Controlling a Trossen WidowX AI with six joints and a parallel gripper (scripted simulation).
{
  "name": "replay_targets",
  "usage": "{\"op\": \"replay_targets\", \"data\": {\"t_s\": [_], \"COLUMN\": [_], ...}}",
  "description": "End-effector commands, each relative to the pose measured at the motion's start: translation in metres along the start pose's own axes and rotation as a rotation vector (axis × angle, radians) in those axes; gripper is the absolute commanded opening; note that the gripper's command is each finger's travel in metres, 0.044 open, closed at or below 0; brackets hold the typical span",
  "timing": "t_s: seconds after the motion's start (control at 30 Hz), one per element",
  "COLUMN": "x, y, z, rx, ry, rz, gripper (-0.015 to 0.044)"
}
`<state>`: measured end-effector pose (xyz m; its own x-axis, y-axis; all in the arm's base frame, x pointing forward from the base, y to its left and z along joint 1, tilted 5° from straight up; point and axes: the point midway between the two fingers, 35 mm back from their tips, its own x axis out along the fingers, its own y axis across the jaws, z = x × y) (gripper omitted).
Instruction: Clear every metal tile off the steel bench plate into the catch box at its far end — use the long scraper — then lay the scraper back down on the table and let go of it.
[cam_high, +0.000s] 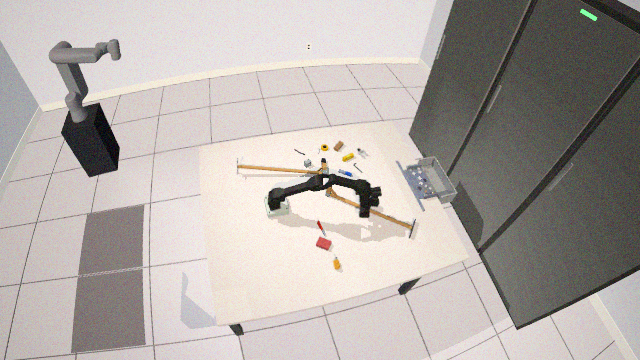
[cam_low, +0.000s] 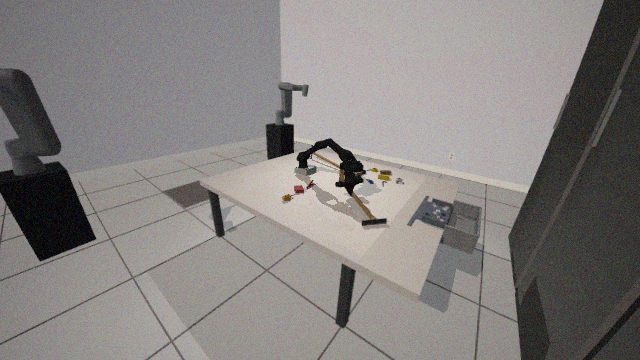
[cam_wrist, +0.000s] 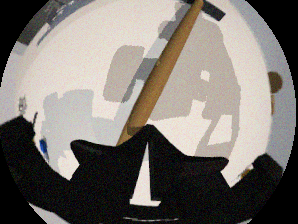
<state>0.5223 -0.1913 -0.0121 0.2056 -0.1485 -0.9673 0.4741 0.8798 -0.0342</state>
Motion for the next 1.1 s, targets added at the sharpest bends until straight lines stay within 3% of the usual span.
{"op": "replay_targets", "data": {"t_s": [0.0, 0.33, 1.07], "x": [0.004, 0.005, -0.062], "y": [0.007, 0.017, 0.007], "z": [-0.001, 0.001, 0.016], "rx": [-0.003, -0.001, -0.005], "ry": [0.006, -0.001, -0.063], "rz": [0.003, 0.005, 0.013], "gripper": [0.0000, 0.0000, 0.0000]}}
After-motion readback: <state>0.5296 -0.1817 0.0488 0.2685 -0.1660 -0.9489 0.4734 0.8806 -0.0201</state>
